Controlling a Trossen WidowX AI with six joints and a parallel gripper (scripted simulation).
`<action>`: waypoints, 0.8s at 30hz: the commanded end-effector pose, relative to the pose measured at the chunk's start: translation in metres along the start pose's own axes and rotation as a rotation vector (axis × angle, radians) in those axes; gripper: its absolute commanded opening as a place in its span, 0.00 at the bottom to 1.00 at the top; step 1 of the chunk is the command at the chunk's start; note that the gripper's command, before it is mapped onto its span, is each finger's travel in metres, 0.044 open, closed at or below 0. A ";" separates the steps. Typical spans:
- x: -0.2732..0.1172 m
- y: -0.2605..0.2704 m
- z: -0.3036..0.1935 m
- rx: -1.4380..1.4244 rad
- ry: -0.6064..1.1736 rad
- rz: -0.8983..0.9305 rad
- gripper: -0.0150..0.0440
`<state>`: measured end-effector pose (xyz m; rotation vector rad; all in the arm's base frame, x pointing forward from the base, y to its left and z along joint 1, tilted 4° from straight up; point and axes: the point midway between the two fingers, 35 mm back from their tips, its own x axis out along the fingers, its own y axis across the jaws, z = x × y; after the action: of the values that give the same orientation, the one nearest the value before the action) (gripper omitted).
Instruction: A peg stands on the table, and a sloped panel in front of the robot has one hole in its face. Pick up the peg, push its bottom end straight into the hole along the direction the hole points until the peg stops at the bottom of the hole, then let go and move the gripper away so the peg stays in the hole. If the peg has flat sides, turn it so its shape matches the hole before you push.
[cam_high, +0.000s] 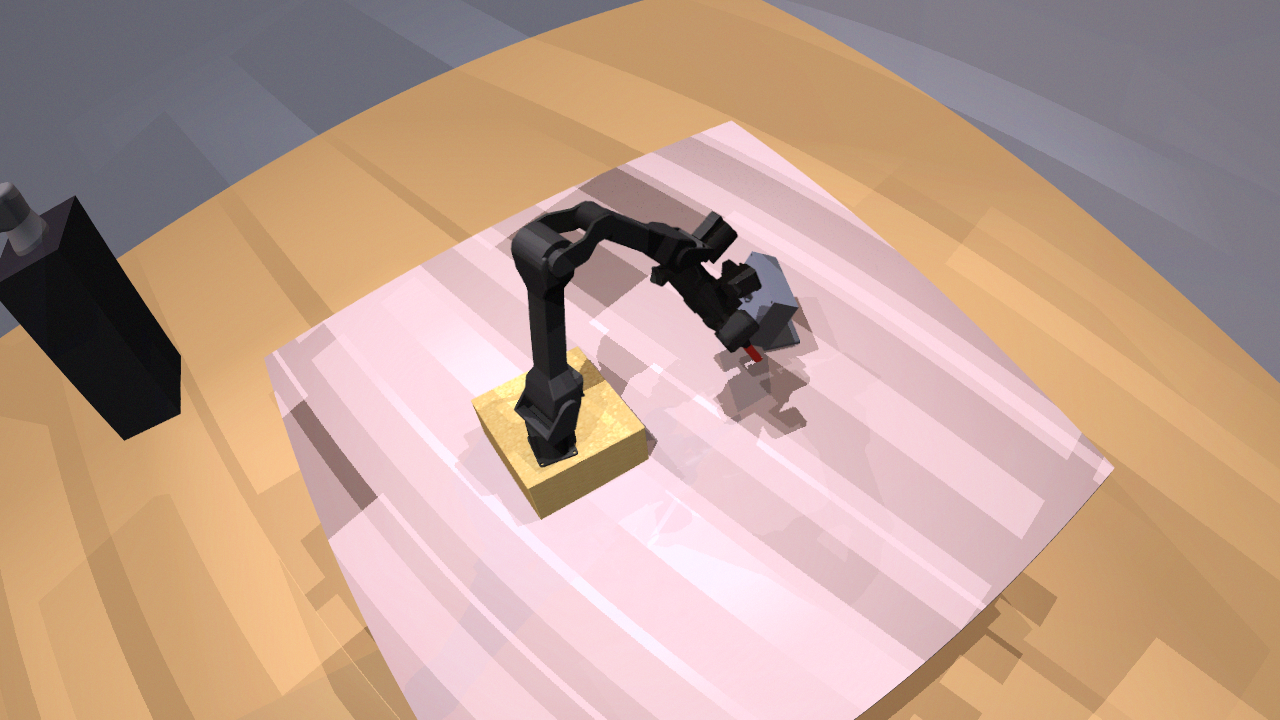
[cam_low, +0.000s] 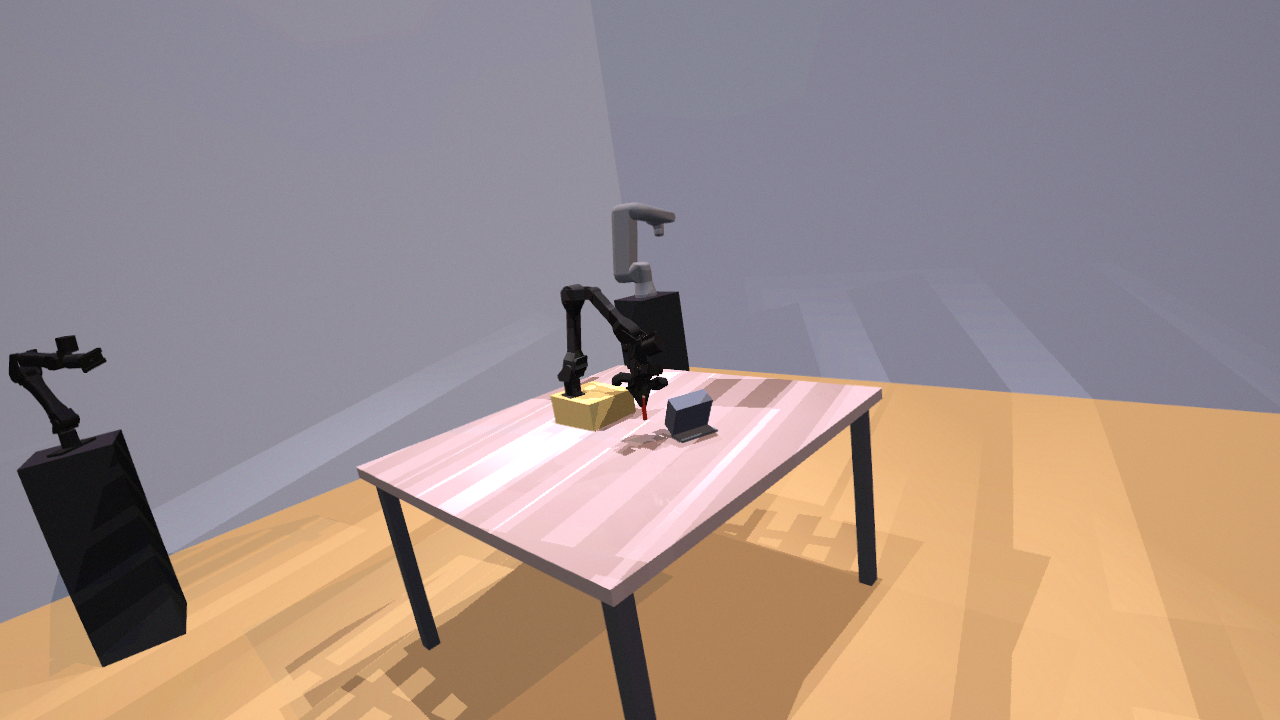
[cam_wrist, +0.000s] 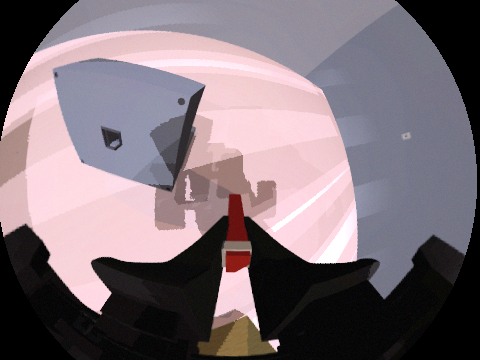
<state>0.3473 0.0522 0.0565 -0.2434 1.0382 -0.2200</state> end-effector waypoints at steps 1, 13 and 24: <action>-0.002 0.004 -0.001 0.011 -0.021 -0.007 0.25; -0.009 0.018 0.000 0.039 -0.079 -0.013 0.25; -0.016 0.030 0.000 0.068 -0.133 -0.013 0.25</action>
<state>0.3429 0.0816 0.0603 -0.2076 0.9143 -0.2414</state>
